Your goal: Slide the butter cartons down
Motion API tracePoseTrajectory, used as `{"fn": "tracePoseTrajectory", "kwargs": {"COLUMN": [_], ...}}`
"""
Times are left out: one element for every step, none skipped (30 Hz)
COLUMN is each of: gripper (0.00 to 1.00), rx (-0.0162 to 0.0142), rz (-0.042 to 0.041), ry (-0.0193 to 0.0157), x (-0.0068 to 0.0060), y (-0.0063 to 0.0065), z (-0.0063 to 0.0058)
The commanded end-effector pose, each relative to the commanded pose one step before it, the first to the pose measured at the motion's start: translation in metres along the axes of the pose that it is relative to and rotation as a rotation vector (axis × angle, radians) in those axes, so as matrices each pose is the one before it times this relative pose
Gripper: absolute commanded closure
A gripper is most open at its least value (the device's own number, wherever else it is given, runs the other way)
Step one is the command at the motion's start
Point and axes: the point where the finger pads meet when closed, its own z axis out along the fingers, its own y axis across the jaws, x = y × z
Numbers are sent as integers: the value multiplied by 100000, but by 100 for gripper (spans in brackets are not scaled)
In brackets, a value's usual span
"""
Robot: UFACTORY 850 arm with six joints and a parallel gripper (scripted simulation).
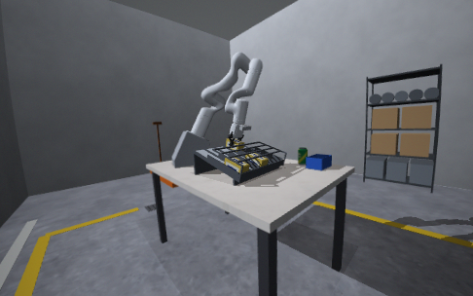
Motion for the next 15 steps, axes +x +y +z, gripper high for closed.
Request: {"fn": "tracePoseTrajectory", "kwargs": {"gripper": [100, 100, 24, 24, 24, 24, 24, 24, 24, 24, 24, 24, 24, 24, 24], "rx": [7, 0, -13, 0, 0, 0, 0, 0, 0, 0, 0, 0, 0, 0, 0], "rz": [-14, 0, -4, 0, 0, 0, 0, 0, 0, 0, 0, 0, 0, 0, 0], "ry": [110, 0, 7, 0, 0, 0, 0, 0, 0, 0, 0, 0, 0, 0, 0], "x": [48, 0, 1, 0, 0, 0, 0, 0, 0, 0, 0, 0, 0, 0, 0], "y": [-2, 0, 5, 0, 0, 0, 0, 0, 0, 0, 0, 0, 0, 0, 0], "z": [-46, 0, -3, 0, 0, 0, 0, 0, 0, 0, 0, 0, 0, 0, 0]}}
